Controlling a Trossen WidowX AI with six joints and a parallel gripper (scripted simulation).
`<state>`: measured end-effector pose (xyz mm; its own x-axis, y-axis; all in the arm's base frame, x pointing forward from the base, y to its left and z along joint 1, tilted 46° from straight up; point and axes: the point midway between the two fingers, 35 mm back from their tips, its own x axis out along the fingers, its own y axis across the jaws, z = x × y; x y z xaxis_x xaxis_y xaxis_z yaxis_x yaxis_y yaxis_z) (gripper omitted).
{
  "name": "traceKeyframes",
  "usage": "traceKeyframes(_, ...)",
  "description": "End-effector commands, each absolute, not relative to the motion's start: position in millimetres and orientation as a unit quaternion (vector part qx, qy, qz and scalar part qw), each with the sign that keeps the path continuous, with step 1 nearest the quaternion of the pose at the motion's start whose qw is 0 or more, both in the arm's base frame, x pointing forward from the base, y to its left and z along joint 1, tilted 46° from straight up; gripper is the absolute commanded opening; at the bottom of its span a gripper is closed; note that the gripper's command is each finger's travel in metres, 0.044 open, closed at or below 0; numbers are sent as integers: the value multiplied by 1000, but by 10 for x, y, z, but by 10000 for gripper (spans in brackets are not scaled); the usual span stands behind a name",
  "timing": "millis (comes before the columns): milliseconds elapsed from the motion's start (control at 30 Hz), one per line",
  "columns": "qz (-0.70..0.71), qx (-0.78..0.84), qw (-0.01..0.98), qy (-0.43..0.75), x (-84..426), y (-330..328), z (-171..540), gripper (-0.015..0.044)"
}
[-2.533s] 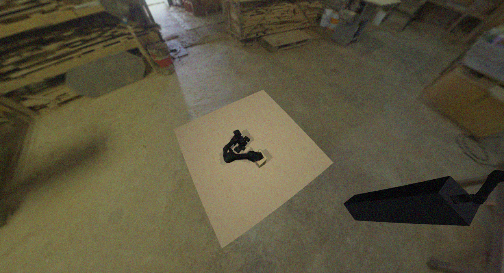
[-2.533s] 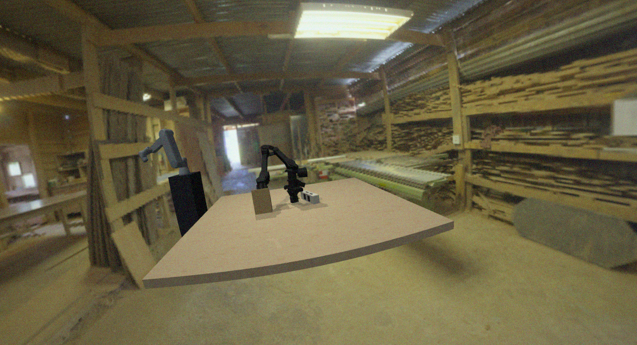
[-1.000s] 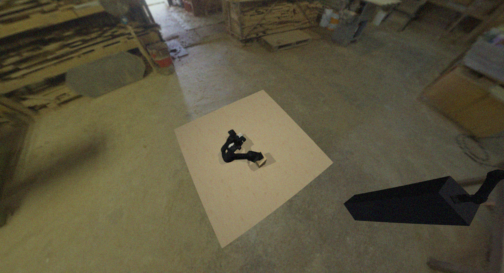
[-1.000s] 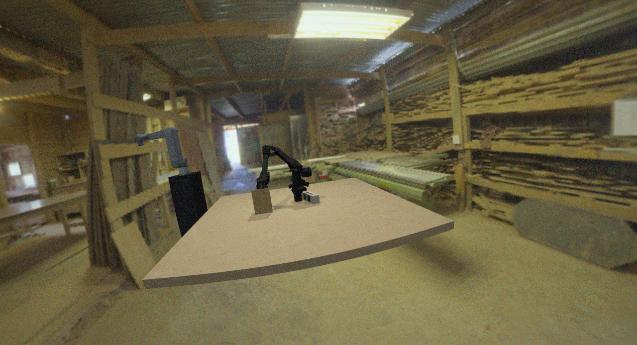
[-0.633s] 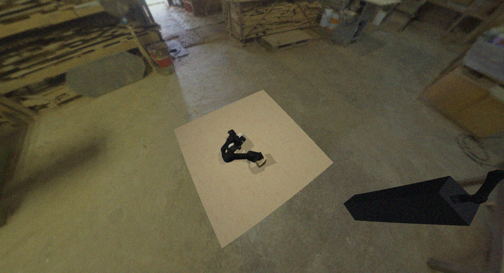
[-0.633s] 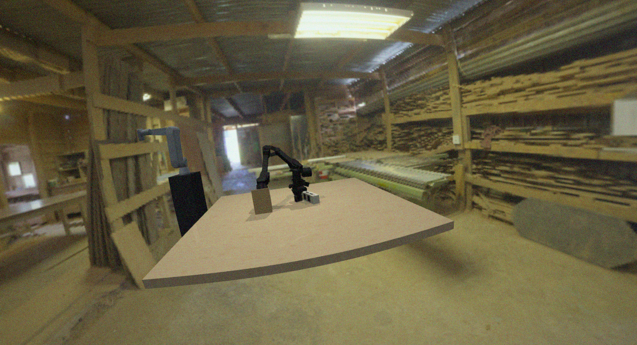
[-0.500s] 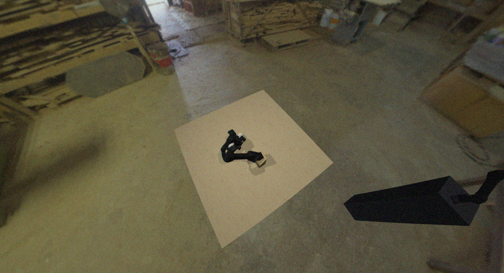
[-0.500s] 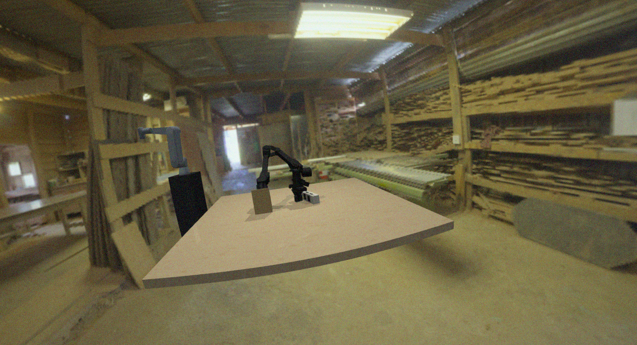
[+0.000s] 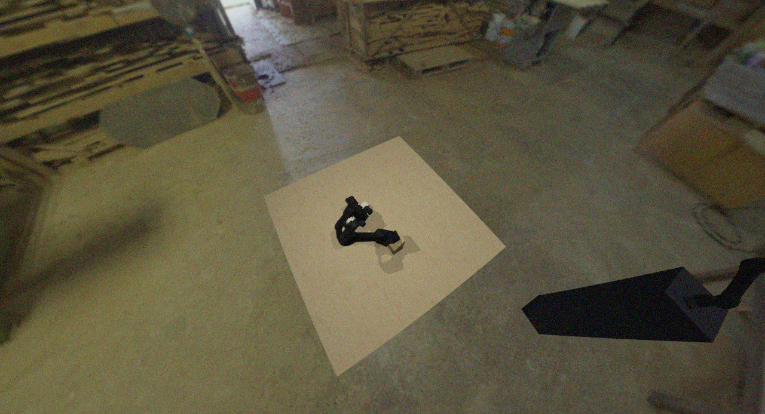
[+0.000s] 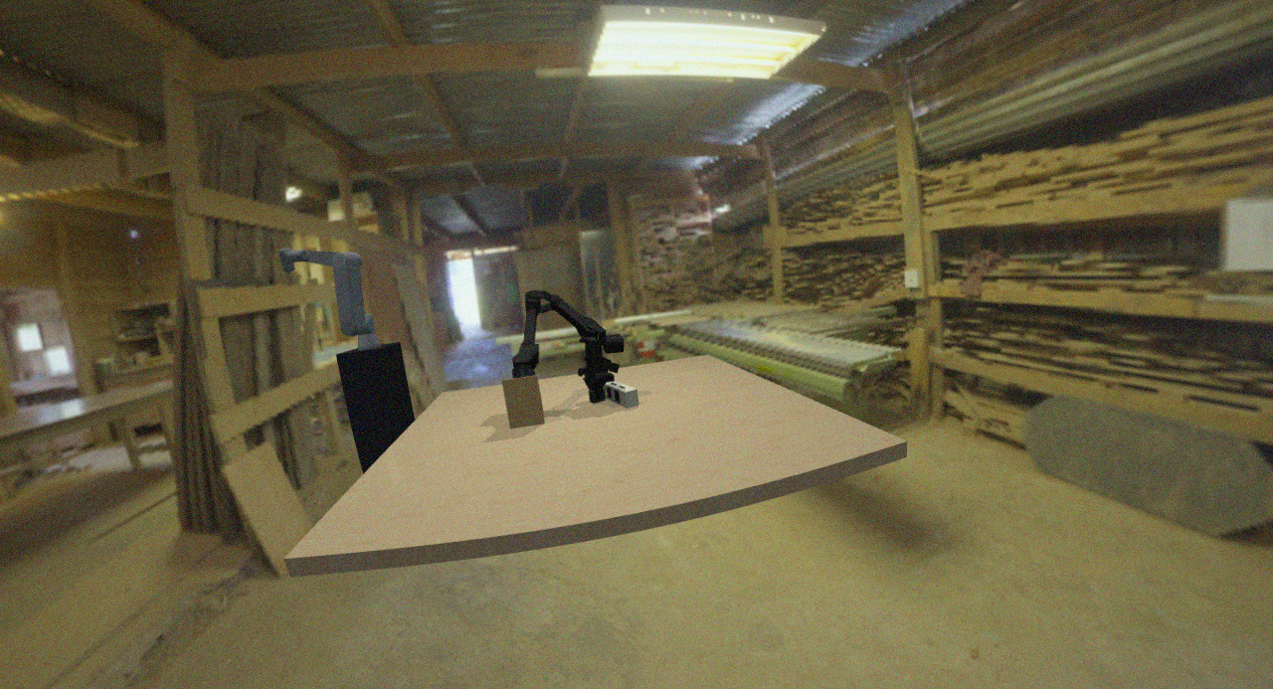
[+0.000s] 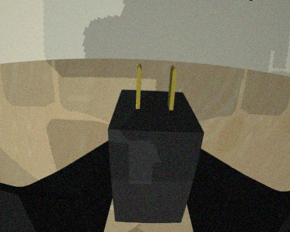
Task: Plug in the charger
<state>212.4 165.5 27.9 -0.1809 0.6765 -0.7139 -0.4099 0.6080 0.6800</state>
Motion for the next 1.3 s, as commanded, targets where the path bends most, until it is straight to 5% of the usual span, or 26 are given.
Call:
traceKeyframes(0, 429, 108, 630, 638, 2135, 1665, 288, 0)
traceKeyframes(1267, 430, 108, 630, 638, 2215, 1697, 308, 0)
